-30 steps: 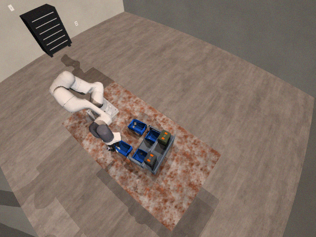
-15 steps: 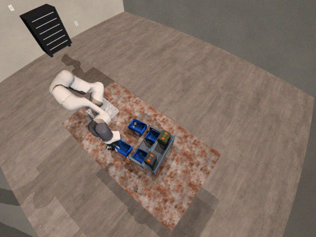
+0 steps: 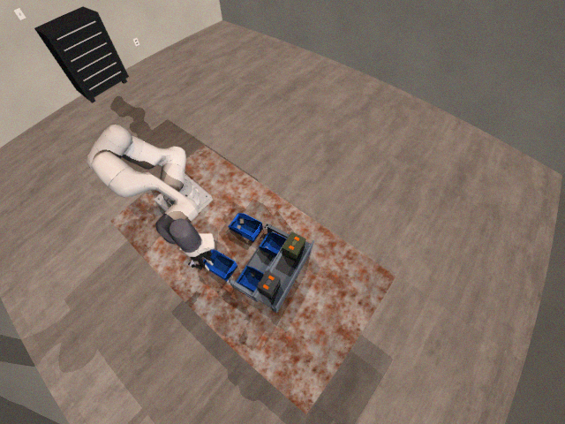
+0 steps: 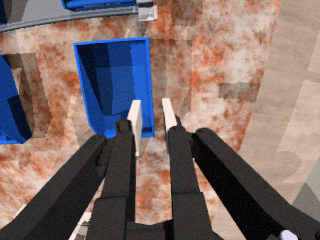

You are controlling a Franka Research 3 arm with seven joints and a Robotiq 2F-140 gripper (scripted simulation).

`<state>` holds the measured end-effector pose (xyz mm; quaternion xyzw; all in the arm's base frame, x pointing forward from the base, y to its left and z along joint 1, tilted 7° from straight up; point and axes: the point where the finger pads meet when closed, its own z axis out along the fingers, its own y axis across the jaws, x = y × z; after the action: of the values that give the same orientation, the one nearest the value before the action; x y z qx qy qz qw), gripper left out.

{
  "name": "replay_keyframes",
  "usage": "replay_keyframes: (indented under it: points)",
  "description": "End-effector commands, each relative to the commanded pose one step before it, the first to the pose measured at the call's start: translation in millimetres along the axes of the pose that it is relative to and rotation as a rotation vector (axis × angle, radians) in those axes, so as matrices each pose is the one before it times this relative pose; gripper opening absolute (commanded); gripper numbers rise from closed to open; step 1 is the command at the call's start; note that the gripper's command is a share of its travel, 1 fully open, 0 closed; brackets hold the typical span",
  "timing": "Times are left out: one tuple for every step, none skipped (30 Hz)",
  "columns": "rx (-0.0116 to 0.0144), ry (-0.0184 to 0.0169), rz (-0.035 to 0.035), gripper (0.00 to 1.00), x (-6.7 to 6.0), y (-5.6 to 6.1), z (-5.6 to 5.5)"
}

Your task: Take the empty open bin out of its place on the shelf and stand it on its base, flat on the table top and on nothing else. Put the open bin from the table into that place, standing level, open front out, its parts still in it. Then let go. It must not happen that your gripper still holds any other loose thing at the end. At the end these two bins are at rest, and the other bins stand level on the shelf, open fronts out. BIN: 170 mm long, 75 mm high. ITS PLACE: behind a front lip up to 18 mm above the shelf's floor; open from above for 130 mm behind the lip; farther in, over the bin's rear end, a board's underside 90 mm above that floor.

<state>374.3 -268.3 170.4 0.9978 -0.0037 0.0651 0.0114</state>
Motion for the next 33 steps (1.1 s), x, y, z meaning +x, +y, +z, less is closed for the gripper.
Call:
replay_keyframes:
  points:
    - [0.00231, -0.00244, 0.00013, 0.15, -0.96, 0.35, -1.54]
    - [0.0, 0.0, 0.0, 0.15, 0.0, 0.0, -0.09]
    - [0.0, 0.0, 0.0, 0.15, 0.0, 0.0, -0.05]
    - [0.0, 0.0, 0.0, 0.15, 0.0, 0.0, -0.03]
    - [0.0, 0.0, 0.0, 0.15, 0.0, 0.0, -0.01]
    - [0.0, 0.0, 0.0, 0.15, 0.0, 0.0, 0.0]
    - [0.0, 0.0, 0.0, 0.0, 0.0, 0.0, 0.0]
    - [0.0, 0.0, 0.0, 0.0, 0.0, 0.0, 0.0]
    - [0.0, 0.0, 0.0, 0.0, 0.0, 0.0, 0.0]
    - [0.0, 0.0, 0.0, 0.0, 0.0, 0.0, 0.0]
    - [0.0, 0.0, 0.0, 0.0, 0.0, 0.0, 0.0]
    - [0.0, 0.0, 0.0, 0.0, 0.0, 0.0, 0.0]
    - [0.0, 0.0, 0.0, 0.0, 0.0, 0.0, 0.0]
    - [0.0, 0.0, 0.0, 0.0, 0.0, 0.0, 0.0]
    - [0.0, 0.0, 0.0, 0.0, 0.0, 0.0, 0.0]
    - [0.0, 0.0, 0.0, 0.0, 0.0, 0.0, 0.0]
    - [0.0, 0.0, 0.0, 0.0, 0.0, 0.0, 0.0]
    - [0.0, 0.0, 0.0, 0.0, 0.0, 0.0, 0.0]
    - [0.0, 0.0, 0.0, 0.0, 0.0, 0.0, 0.0]
    - [0.0, 0.0, 0.0, 0.0, 0.0, 0.0, 0.0]
    - [0.0, 0.0, 0.0, 0.0, 0.0, 0.0, 0.0]
    - [0.0, 0.0, 0.0, 0.0, 0.0, 0.0, 0.0]
    - [0.0, 0.0, 0.0, 0.0, 0.0, 0.0, 0.0]
    - [0.0, 0.0, 0.0, 0.0, 0.0, 0.0, 0.0]
    - [0.0, 0.0, 0.0, 0.0, 0.0, 0.0, 0.0]
    - [0.0, 0.0, 0.0, 0.0, 0.0, 0.0, 0.0]
    - [0.00014, 0.00008, -0.00004, 0.0, 0.26, -0.53, -0.02]
    - [0.00086, 0.00047, -0.00027, 0.0, 1.66, -3.39, -0.15]
    - [0.00205, 0.00107, -0.00064, 0.0, 3.89, -8.25, -0.36]
    - [0.0034, 0.00162, -0.00108, 0.0, 6.25, -14.27, -0.6]
    - [0.00458, 0.00186, -0.0015, 0.0, 8.04, -20.71, -0.81]
    - [0.0, 0.0, 0.0, 0.0, 0.0, 0.0, 0.0]
    - [0.0, 0.0, 0.0, 0.0, 0.0, 0.0, 0.0]
